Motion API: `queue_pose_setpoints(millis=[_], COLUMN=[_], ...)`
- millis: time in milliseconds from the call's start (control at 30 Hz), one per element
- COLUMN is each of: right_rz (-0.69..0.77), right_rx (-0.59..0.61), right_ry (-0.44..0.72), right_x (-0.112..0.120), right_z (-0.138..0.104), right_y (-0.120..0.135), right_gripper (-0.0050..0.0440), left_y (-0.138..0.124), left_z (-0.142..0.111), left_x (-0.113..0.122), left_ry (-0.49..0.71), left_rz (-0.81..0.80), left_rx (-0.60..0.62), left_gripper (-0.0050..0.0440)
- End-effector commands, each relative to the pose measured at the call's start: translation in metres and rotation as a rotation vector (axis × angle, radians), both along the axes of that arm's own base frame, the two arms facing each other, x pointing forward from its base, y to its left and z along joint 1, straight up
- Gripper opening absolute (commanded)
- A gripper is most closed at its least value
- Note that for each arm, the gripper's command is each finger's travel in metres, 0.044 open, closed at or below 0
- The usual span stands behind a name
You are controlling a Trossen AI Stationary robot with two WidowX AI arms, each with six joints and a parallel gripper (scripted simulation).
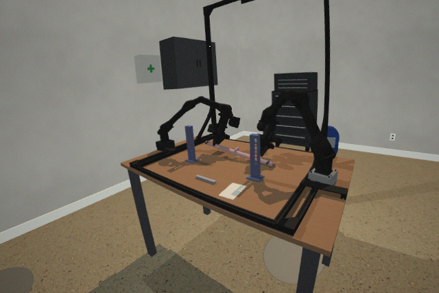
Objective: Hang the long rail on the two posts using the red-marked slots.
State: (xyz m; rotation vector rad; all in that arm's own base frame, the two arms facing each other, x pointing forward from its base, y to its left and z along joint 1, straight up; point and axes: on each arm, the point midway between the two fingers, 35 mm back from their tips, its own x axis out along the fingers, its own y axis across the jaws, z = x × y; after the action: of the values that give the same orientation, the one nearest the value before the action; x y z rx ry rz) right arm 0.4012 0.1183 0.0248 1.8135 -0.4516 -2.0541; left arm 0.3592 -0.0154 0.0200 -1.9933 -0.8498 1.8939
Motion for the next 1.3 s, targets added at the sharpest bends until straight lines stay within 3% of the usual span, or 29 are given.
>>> queue_pose_setpoints(millis=[0,833,967,1067,1167,1267], right_rz=[0.001,0.001,0.001,0.001,0.001,0.001], right_rx=[-0.004,-0.004,-0.004,-0.004,-0.004,-0.004], right_ry=[-0.004,-0.004,-0.004,-0.004,-0.004,-0.004], right_x=[0.001,0.001,0.001,0.001,0.001,0.001], right_z=[0.001,0.001,0.001,0.001,0.001,0.001], right_y=[-0.001,-0.001,-0.001,-0.001,-0.001,-0.001], right_gripper=[0.0,0.0,0.0,0.0,0.0,0.0], left_y=[0.001,0.018,0.018,0.018,0.018,0.018], left_z=[-0.002,-0.026,-0.026,-0.026,-0.026,-0.026], left_x=[0.0,-0.002,0.0,0.0,0.0,0.0], left_ry=[0.013,0.013,0.013,0.013,0.013,0.013], left_rz=[-0.013,-0.013,-0.013,-0.013,-0.013,-0.013], left_rx=[0.005,0.006,0.006,0.006,0.006,0.006], left_gripper=[0.016,0.016,0.0064,0.0064,0.0,0.0])
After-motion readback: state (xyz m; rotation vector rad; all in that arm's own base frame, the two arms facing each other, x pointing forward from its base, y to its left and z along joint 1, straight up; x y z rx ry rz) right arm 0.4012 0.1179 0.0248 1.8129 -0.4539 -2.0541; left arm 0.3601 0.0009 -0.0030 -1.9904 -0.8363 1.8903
